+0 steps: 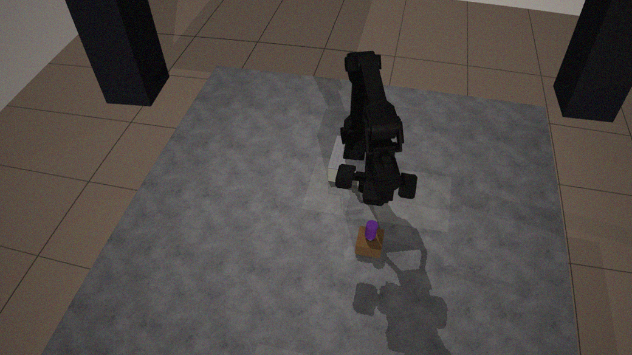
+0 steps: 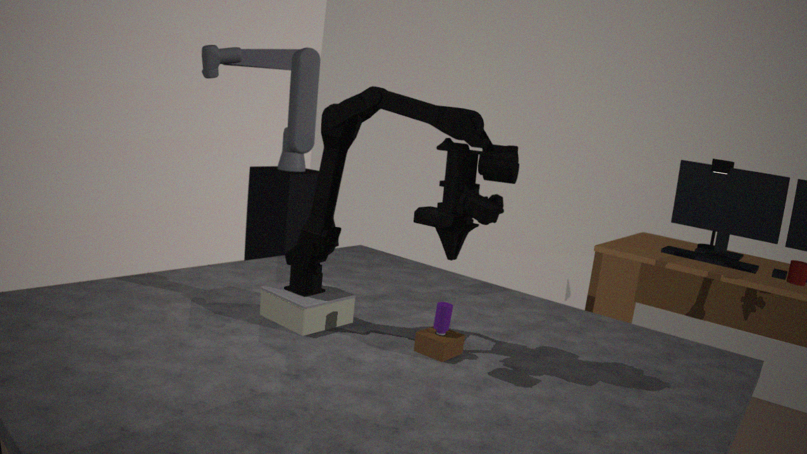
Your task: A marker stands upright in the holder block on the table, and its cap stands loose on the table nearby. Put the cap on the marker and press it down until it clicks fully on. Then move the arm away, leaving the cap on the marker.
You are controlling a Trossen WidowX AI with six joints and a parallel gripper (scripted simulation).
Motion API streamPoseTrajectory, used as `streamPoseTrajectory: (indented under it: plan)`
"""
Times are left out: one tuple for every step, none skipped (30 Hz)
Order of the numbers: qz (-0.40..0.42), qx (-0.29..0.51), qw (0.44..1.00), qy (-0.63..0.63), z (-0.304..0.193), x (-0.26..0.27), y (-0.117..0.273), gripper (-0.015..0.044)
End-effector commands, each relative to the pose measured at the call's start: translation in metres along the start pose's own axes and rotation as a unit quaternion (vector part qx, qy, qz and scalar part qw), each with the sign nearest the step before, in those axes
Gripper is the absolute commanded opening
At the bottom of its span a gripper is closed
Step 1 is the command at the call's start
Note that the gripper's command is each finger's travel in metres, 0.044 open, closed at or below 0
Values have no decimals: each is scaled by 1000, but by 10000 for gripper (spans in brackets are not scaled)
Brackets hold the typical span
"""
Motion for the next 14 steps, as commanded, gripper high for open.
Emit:
streamPoseTrajectory:
  plan:
    - [-2, 5, 1000, 0, -1, 0, 1, 105]
    - [-2, 5, 1000, 0, -1, 0, 1, 131]
    - [-2, 5, 1000, 0, -1, 0, 1, 157]
    - [-2, 5, 1000, 0, -1, 0, 1, 184]
    - [-2, 5, 1000, 0, -1, 0, 1, 210]
    - [-2, 5, 1000, 0, -1, 0, 1, 236]
    - [-2, 5, 1000, 0, -1, 0, 1, 262]
    - [-2, 5, 1000, 0, -1, 0, 1, 289]
    - [-2, 5, 1000, 0, -1, 0, 1, 315]
    - [-2, 5, 1000, 0, -1, 0, 1, 341]
    - [-2, 5, 1000, 0, -1, 0, 1, 367]
    - [-2, 5, 1000, 0, -1, 0, 1, 394]
    - [-2, 5, 1000, 0, -1, 0, 1, 420]
    - [-2, 5, 1000, 0, -1, 0, 1, 440]
Point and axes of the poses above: the point midway between the two fingers, 35 mm back from their tips, its own y axis back along the fingers, its own x axis across the jaws, z = x × y, the point moved 6 cm from there along y, back along the fingers, and after that the axes turned 7 degrees about -y, right-handed, at the moved point
